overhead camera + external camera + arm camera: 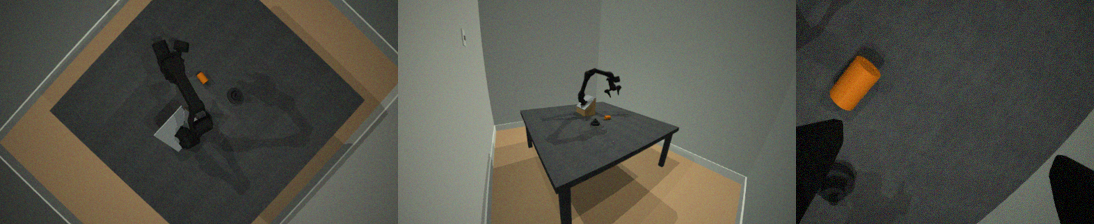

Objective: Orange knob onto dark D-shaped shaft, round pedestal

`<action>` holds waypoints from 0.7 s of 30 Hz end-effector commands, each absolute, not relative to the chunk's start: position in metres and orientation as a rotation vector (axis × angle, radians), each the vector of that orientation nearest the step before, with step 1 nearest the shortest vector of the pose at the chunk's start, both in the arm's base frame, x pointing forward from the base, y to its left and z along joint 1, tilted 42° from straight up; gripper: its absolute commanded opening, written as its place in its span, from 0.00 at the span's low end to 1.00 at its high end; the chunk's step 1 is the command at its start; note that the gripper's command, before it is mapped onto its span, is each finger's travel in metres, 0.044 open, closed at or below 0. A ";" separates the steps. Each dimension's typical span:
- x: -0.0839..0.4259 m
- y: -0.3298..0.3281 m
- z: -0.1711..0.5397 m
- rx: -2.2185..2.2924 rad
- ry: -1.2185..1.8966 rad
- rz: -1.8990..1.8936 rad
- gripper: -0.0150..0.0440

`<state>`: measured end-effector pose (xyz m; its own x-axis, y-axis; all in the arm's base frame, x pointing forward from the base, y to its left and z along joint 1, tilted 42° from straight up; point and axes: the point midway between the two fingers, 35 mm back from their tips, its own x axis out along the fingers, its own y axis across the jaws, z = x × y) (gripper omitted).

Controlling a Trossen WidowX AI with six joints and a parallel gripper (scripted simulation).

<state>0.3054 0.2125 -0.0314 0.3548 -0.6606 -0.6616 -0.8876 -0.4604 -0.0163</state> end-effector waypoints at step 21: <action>0.310 0.024 -0.117 -1.514 1.974 0.407 1.00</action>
